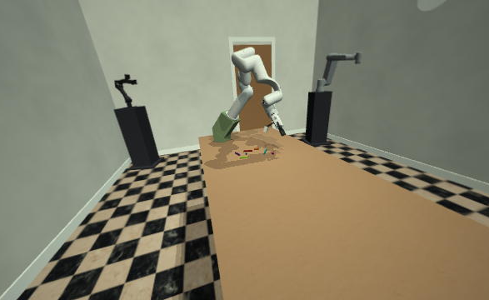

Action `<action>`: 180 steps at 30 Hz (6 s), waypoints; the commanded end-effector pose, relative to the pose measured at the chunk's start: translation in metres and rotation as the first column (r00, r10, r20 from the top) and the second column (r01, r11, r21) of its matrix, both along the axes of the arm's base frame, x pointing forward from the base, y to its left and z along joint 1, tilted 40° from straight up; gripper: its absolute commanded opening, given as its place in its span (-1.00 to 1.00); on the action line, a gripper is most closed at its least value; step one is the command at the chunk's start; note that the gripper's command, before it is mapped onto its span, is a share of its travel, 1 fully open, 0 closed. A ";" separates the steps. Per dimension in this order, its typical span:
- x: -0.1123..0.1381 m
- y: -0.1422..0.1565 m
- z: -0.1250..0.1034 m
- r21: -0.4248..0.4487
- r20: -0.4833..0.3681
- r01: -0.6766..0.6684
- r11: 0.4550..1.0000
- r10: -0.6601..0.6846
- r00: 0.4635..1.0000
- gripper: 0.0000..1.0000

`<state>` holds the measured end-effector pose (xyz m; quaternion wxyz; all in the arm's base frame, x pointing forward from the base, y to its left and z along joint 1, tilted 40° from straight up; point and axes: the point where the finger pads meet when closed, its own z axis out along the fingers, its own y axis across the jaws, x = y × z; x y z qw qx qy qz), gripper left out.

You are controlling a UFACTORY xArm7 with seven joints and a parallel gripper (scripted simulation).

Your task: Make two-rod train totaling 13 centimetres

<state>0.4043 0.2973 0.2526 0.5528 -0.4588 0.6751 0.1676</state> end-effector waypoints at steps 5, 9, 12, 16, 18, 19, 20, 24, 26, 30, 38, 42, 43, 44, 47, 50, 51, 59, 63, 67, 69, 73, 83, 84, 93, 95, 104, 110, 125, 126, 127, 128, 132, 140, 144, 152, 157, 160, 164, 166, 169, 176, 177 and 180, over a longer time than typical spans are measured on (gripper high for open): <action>0.004 -0.007 -0.014 -0.031 0.010 -0.027 0.999 0.027 1.000 1.00; 0.004 -0.007 -0.014 -0.031 0.010 -0.027 0.999 0.027 1.000 1.00; 0.006 -0.023 -0.041 -0.094 0.014 -0.059 0.994 0.060 0.998 1.00; 0.006 -0.023 -0.041 -0.094 0.014 -0.059 0.994 0.060 0.998 1.00; 0.006 -0.023 -0.041 -0.094 0.014 -0.059 0.994 0.060 0.998 1.00; 0.006 -0.023 -0.041 -0.094 0.014 -0.059 0.994 0.060 0.998 1.00; 0.006 -0.023 -0.041 -0.094 0.014 -0.059 0.994 0.060 0.998 1.00; 0.006 -0.039 -0.066 -0.154 0.013 -0.090 0.984 0.093 0.996 1.00; 0.006 -0.039 -0.066 -0.154 0.013 -0.090 0.984 0.093 0.996 1.00; 0.006 -0.039 -0.066 -0.154 0.013 -0.090 0.984 0.093 0.996 1.00; 0.004 -0.056 -0.090 -0.211 0.007 -0.121 0.970 0.126 0.992 1.00; 0.004 -0.056 -0.090 -0.211 0.007 -0.121 0.970 0.126 0.992 1.00; 0.004 -0.056 -0.090 -0.211 0.007 -0.121 0.970 0.126 0.992 1.00; 0.004 -0.056 -0.090 -0.211 0.007 -0.121 0.970 0.126 0.992 1.00; 0.002 -0.072 -0.113 -0.264 -0.003 -0.152 0.953 0.157 0.988 1.00; 0.002 -0.072 -0.113 -0.264 -0.003 -0.152 0.953 0.157 0.988 1.00; 0.002 -0.072 -0.113 -0.264 -0.003 -0.152 0.953 0.157 0.988 1.00; 0.002 -0.072 -0.113 -0.264 -0.003 -0.152 0.953 0.157 0.988 1.00; -0.005 -0.101 -0.148 -0.344 -0.027 -0.202 0.917 0.205 0.978 1.00; -0.006 -0.105 -0.152 -0.355 -0.031 -0.209 0.911 0.212 0.977 1.00; -0.006 -0.105 -0.152 -0.355 -0.031 -0.209 0.911 0.212 0.977 1.00; -0.006 -0.105 -0.152 -0.355 -0.031 -0.209 0.911 0.212 0.977 1.00; -0.015 -0.135 -0.185 -0.426 -0.064 -0.260 0.867 0.257 0.964 1.00; -0.015 -0.135 -0.185 -0.426 -0.064 -0.260 0.867 0.257 0.964 1.00; -0.032 -0.177 -0.225 -0.509 -0.122 -0.331 0.795 0.314 0.942 1.00; -0.035 -0.185 -0.231 -0.521 -0.133 -0.343 0.781 0.323 0.937 1.00; -0.043 -0.202 -0.246 -0.549 -0.161 -0.373 0.749 0.343 0.926 1.00; -0.043 -0.202 -0.246 -0.549 -0.161 -0.373 0.749 0.343 0.926 1.00; -0.043 -0.202 -0.246 -0.549 -0.161 -0.373 0.749 0.343 0.926 1.00; -0.043 -0.202 -0.246 -0.549 -0.161 -0.373 0.749 0.343 0.926 1.00; -0.043 -0.202 -0.246 -0.549 -0.161 -0.373 0.749 0.343 0.926 1.00; -0.043 -0.202 -0.246 -0.549 -0.161 -0.373 0.749 0.343 0.926 1.00; -0.043 -0.202 -0.246 -0.549 -0.161 -0.373 0.749 0.343 0.926 1.00; -0.043 -0.202 -0.246 -0.549 -0.161 -0.373 0.749 0.343 0.926 1.00; -0.043 -0.202 -0.246 -0.549 -0.161 -0.373 0.749 0.343 0.926 1.00; -0.043 -0.202 -0.246 -0.549 -0.161 -0.373 0.749 0.343 0.926 1.00; -0.043 -0.202 -0.246 -0.549 -0.161 -0.373 0.749 0.343 0.926 1.00; -0.043 -0.202 -0.246 -0.549 -0.161 -0.373 0.749 0.343 0.926 1.00; -0.043 -0.202 -0.246 -0.549 -0.161 -0.373 0.749 0.343 0.926 1.00; -0.043 -0.202 -0.246 -0.549 -0.161 -0.373 0.749 0.343 0.926 1.00; -0.043 -0.202 -0.246 -0.549 -0.161 -0.373 0.749 0.343 0.926 1.00; -0.043 -0.202 -0.246 -0.549 -0.161 -0.373 0.749 0.343 0.926 1.00; -0.043 -0.202 -0.246 -0.549 -0.161 -0.373 0.749 0.343 0.926 1.00; -0.043 -0.202 -0.246 -0.549 -0.161 -0.373 0.749 0.343 0.926 1.00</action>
